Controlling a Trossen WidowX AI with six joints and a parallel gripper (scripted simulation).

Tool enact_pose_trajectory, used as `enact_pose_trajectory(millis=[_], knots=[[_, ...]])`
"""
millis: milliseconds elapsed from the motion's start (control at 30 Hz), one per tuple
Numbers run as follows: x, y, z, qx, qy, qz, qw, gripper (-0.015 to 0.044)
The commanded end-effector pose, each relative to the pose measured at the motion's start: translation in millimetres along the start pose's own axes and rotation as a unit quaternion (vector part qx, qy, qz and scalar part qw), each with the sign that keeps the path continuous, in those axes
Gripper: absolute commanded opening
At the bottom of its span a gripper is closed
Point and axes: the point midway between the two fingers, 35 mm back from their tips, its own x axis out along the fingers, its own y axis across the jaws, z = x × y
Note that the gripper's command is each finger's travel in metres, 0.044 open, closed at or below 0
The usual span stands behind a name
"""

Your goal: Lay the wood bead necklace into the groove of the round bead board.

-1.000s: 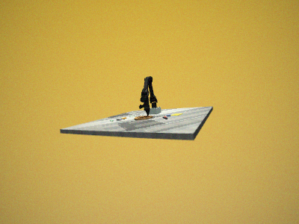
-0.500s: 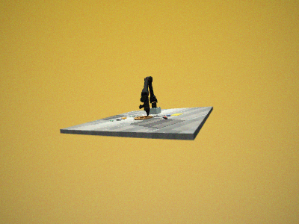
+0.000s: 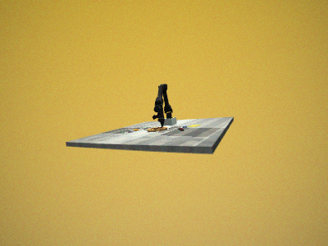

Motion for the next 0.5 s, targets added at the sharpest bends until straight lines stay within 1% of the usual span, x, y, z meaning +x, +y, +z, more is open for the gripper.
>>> enact_pose_trajectory(millis=[0, 467], knots=[[-4.7, -0.8, 0.2, 0.003, -0.001, -0.001, 1.000, 0.0000], [-4.6, -10.9, -7.8, 0.003, -0.001, -0.001, 1.000, 0.0000]])
